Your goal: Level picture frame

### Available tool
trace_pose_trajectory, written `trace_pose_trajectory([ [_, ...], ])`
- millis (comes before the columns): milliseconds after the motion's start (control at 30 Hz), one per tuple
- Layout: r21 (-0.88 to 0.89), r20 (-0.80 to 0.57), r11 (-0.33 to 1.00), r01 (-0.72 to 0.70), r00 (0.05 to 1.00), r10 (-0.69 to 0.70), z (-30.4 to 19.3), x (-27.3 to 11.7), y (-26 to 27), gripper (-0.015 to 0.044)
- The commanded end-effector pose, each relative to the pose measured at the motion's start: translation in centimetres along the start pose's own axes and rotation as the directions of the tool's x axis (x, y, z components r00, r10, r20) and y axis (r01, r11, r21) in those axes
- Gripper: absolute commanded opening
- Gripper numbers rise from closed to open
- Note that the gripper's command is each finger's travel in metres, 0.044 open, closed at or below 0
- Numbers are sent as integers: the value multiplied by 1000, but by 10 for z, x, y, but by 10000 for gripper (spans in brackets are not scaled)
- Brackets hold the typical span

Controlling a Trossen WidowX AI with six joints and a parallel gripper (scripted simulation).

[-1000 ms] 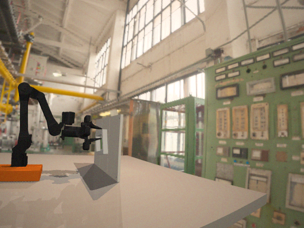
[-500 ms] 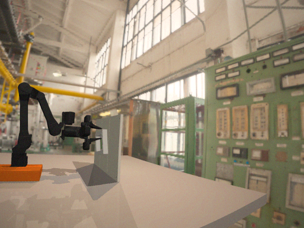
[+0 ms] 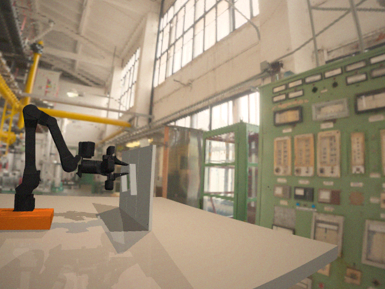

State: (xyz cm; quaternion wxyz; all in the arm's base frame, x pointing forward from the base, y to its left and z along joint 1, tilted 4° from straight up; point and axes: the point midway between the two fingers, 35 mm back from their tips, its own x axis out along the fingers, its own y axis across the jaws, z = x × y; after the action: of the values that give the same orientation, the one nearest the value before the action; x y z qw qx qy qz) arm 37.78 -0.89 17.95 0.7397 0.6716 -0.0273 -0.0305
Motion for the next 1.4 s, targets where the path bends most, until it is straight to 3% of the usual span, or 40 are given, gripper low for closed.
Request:
trace_pose_trajectory([
  [0,3,-3,1000,-3,1000,3,-1,0,1,147],
  [400,3,-3,1000,-3,1000,3,-1,0,1,67],
  [500,3,-3,1000,-3,1000,3,-1,0,1,0],
  [1367,3,-3,1000,-3,1000,3,0,0,4,0],
])
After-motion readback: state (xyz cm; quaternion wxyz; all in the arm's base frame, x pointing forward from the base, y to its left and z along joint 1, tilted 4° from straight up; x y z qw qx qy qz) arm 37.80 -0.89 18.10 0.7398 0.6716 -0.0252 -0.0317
